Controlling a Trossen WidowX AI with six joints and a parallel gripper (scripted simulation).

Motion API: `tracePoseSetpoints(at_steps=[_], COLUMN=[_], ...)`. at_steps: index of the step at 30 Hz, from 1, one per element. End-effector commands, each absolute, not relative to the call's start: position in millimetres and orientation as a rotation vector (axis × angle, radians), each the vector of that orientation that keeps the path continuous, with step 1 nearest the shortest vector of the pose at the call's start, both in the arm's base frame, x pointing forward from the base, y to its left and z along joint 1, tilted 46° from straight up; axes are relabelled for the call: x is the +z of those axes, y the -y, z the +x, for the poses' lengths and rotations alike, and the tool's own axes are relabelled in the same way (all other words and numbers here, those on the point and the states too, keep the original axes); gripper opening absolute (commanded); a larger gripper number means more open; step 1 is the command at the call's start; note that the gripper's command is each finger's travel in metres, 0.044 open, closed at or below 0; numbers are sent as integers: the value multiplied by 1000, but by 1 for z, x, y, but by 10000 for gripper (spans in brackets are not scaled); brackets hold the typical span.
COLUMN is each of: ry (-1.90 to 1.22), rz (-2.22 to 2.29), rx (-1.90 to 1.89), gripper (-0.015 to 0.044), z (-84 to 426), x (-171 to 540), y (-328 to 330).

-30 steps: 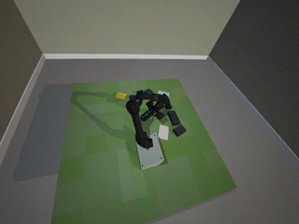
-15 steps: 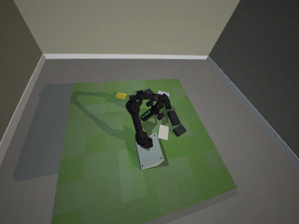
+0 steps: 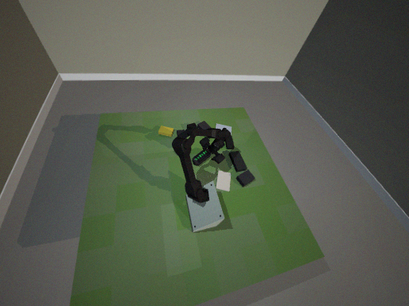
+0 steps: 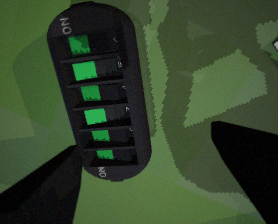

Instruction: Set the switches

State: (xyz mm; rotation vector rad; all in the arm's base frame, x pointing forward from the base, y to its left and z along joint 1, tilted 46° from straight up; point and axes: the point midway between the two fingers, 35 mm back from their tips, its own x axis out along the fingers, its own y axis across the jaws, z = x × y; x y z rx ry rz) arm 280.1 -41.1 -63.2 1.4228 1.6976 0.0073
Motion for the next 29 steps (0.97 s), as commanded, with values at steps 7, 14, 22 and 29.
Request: tracePoseSetpoints(at_steps=[7,14,22,29], ry=[-1692,-1698,-1698,-1698], rz=[1417,1421,1421,1421], rx=[4,4,4,4], gripper=[335,151,0,0], z=[287,289,289,289], x=[-37,-7,-7,-7], y=[71,97,97,97])
